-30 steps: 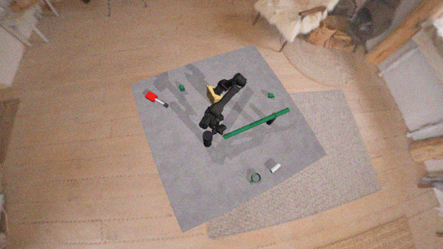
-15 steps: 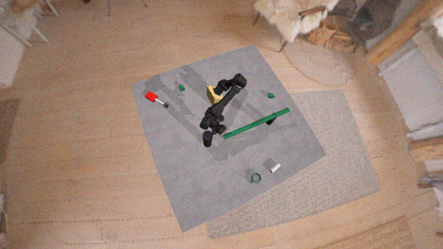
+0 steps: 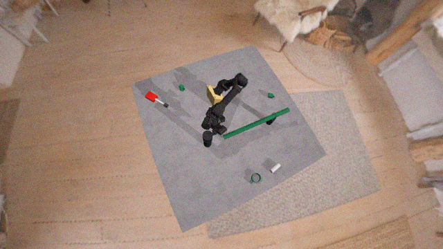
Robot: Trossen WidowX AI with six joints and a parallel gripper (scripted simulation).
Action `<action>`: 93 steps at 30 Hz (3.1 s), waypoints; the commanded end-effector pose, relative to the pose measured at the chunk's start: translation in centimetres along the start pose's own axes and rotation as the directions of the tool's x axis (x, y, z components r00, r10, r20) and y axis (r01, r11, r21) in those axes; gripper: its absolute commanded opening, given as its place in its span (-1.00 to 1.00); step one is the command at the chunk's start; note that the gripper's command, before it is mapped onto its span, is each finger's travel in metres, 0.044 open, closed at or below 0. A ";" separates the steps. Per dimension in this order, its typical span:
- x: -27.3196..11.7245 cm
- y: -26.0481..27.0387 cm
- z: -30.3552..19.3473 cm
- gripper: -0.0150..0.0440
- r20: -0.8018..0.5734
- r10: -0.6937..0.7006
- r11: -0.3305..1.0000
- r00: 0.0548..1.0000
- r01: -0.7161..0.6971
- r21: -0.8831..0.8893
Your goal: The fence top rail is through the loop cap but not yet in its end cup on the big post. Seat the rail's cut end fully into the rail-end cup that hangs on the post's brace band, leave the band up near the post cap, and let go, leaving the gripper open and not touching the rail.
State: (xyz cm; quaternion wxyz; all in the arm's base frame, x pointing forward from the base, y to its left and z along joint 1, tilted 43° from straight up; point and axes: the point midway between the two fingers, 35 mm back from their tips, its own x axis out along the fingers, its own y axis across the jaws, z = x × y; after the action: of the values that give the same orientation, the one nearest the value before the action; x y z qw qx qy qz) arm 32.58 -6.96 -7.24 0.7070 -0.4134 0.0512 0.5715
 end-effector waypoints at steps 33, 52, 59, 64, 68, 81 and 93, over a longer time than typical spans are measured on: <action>1.2 -2.2 -0.3 -0.49 -0.129 0.013 0.977 0.992 0.015 0.214; 1.8 -3.3 -0.7 -0.49 -0.196 0.031 0.943 0.980 0.036 0.332; 1.8 -3.2 -0.6 -0.49 -0.189 0.029 0.947 0.982 0.034 0.319; 1.7 -3.0 -0.6 -0.49 -0.180 0.026 0.952 0.983 0.031 0.304; 1.7 -3.1 -0.5 -0.49 -0.180 0.026 0.949 0.983 0.033 0.313; 1.7 -3.1 -0.5 -0.05 -0.180 0.026 0.949 0.983 0.033 0.313; 0.5 -4.6 1.0 1.00 -0.183 0.027 0.949 0.983 0.032 0.315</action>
State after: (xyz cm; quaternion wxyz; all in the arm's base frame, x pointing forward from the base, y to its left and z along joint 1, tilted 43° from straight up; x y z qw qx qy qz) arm 35.94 -5.83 -5.84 0.7566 -0.3413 0.2074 0.5178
